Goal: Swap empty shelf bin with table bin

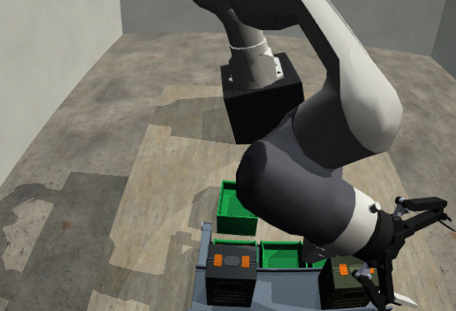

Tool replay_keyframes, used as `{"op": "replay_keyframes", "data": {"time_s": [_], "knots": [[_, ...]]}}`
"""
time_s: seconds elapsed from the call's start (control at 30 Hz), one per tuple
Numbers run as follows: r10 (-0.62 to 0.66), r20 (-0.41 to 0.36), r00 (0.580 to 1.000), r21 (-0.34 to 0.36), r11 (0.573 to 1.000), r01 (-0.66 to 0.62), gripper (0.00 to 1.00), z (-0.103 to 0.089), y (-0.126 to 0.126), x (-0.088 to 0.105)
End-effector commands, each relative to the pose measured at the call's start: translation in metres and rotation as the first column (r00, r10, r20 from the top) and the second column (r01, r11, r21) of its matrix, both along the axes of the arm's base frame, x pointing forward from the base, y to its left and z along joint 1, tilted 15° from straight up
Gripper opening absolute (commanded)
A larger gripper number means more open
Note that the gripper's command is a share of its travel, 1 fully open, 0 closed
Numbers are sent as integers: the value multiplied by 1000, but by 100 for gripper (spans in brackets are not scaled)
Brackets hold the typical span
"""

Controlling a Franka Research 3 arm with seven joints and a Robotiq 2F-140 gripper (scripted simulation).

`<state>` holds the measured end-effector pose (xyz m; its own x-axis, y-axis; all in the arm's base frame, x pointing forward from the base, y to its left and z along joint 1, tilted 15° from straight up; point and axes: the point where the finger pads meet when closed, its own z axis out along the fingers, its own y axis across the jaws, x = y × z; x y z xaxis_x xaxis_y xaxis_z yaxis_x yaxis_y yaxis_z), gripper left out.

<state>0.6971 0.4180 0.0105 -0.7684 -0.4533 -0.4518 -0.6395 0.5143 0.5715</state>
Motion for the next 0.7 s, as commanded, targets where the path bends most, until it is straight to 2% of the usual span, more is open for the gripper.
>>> {"op": "replay_keyframes", "data": {"time_s": [0.0,0.23,0.3,0.5,0.67], "knots": [[0,0,1000,0,1000,0,100,11,3,0],[1,0,1000,0,1000,-1,100,48,13,-3],[1,0,1000,0,1000,-1,100,48,13,-3],[0,0,1000,0,1000,0,100,75,19,-5],[0,0,1000,0,1000,0,100,81,21,-6]]}}
